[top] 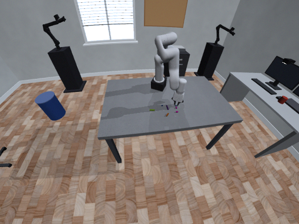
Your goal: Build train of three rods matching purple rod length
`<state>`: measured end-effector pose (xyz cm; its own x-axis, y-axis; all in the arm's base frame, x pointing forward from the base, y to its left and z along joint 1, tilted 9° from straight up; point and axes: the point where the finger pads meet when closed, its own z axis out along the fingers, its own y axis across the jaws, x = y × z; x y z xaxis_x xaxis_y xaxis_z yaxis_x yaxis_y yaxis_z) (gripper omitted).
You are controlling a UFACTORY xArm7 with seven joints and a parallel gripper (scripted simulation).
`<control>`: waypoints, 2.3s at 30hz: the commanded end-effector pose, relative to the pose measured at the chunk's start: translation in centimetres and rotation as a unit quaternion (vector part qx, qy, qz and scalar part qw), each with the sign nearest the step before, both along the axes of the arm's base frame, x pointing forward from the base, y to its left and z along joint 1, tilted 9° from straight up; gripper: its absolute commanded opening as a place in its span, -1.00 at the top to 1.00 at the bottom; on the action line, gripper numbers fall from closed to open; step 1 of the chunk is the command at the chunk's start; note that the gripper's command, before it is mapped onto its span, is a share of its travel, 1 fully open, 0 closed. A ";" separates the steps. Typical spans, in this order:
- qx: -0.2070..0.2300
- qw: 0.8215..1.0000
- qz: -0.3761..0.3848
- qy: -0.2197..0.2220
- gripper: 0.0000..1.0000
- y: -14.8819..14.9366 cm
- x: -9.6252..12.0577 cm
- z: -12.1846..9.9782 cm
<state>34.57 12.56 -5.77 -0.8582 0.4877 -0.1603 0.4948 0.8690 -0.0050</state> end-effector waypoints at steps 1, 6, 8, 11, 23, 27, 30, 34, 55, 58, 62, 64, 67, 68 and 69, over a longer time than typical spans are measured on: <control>0.001 1.000 0.000 -0.002 0.51 0.1 0.1 0.0; 0.001 1.000 0.000 -0.002 0.51 0.1 0.1 0.0; 0.001 1.000 0.000 -0.002 0.51 0.1 0.1 0.0; 0.001 1.000 0.000 -0.002 0.51 0.1 0.1 0.0; 0.001 1.000 0.000 -0.002 0.51 0.1 0.1 0.0; 0.001 1.000 0.000 -0.002 0.51 0.1 0.1 0.0; 0.001 1.000 0.000 -0.002 0.51 0.1 0.1 0.0; 0.001 1.000 0.000 -0.002 0.51 0.1 0.1 0.0; 0.001 1.000 0.000 -0.002 0.92 0.1 0.1 0.0; 0.001 1.000 0.000 -0.002 0.92 0.1 0.1 0.0; 0.001 1.000 0.000 -0.002 0.92 0.1 0.1 0.0; 0.001 1.000 0.000 -0.002 0.92 0.1 0.1 0.0; 0.001 1.000 0.000 -0.002 0.92 0.1 0.1 0.0; 0.001 1.000 0.000 -0.002 0.92 0.1 0.1 0.0; 0.001 1.000 0.000 -0.002 0.92 0.1 0.1 0.0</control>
